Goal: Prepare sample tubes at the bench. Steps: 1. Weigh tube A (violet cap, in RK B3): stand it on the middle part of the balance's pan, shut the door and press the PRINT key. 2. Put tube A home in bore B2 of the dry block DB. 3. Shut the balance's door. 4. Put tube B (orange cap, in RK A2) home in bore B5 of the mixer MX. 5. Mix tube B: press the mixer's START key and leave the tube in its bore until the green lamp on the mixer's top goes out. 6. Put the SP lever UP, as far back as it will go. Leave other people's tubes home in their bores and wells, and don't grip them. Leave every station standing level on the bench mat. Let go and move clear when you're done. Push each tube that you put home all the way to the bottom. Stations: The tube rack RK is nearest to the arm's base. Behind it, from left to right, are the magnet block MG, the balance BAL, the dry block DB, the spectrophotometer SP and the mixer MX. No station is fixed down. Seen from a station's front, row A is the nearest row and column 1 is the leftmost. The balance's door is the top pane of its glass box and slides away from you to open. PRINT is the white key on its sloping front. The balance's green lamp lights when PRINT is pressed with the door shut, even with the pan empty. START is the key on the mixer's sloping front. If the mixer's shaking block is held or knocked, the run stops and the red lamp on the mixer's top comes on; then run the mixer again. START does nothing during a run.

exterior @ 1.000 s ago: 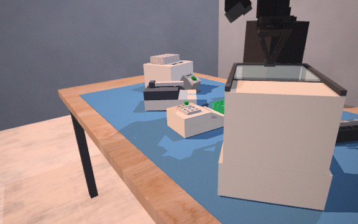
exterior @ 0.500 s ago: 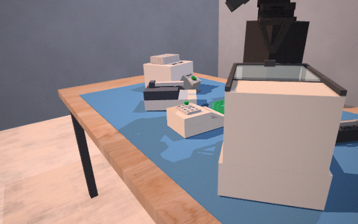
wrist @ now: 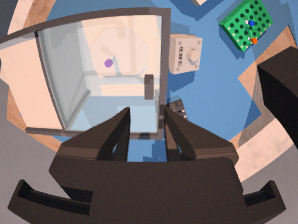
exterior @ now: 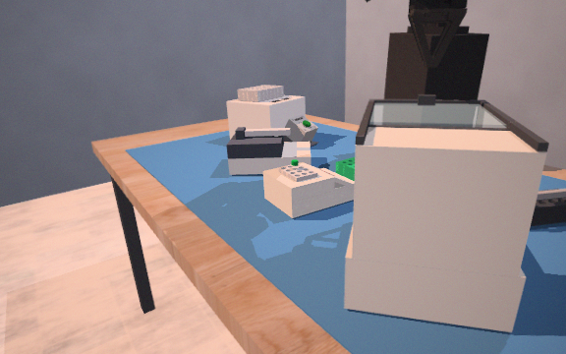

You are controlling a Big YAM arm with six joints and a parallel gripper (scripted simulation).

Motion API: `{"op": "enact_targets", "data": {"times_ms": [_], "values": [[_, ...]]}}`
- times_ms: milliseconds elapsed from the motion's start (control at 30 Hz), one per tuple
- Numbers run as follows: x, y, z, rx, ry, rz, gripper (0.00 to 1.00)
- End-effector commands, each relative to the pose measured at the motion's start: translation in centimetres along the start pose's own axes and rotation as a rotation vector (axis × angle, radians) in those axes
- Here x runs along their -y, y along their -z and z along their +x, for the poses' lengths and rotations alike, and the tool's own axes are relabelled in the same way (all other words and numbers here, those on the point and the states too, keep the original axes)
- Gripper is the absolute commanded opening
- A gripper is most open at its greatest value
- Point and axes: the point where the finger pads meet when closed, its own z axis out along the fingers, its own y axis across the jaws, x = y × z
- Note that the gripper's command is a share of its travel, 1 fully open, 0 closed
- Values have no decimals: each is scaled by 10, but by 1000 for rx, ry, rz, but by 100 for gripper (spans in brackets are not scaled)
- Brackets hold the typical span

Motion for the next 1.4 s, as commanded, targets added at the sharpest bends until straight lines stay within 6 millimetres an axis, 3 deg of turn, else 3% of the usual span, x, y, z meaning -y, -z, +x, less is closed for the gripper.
{"op": "enact_targets", "data": {"times_ms": [0,167,267,433,467,700,833,933,1100,1200,1367], "values": [[-23,26,-8,6,1,-51,30],[-23,34,-8,6,2,-52,30],[-17,19,-7,1,2,-15,30],[-12,20,-2,2,1,-22,30],[6,0,-4,-2,35,7,0],[28,-28,-5,-2,265,5,0],[27,-28,-5,-2,392,3,0],[41,-45,-4,-4,492,4,0],[37,-39,-5,2,592,-11,0],[54,-62,-4,-6,692,4,0],[60,-68,-4,-7,844,4,0]]}}
